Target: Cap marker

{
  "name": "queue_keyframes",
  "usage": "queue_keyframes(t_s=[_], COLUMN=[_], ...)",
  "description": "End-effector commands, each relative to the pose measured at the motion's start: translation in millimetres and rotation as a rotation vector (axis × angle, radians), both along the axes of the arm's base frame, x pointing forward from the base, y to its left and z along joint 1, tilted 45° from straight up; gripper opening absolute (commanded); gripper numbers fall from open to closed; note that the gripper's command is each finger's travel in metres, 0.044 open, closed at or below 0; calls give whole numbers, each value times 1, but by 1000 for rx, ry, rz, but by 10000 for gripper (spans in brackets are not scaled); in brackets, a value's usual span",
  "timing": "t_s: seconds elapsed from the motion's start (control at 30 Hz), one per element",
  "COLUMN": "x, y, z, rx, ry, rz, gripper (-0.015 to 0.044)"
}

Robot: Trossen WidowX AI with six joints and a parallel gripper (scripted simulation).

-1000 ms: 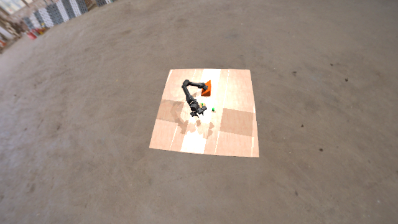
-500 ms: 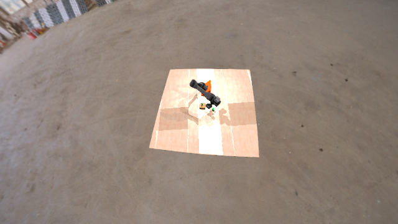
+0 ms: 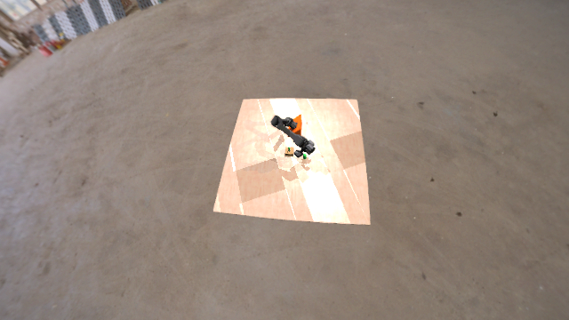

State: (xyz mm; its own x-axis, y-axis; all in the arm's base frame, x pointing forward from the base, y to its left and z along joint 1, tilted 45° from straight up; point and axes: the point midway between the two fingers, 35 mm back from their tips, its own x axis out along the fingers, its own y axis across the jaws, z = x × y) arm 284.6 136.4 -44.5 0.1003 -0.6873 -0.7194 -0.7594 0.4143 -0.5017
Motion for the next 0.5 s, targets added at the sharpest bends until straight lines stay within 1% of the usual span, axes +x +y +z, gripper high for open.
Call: queue_keyframes(t_s=[0.0,0.47], x=[1,4], y=[-10,-20], z=[-12,-23], rx=[-11,-10], ry=[8,7], rz=[6,6], gripper=[245,245])
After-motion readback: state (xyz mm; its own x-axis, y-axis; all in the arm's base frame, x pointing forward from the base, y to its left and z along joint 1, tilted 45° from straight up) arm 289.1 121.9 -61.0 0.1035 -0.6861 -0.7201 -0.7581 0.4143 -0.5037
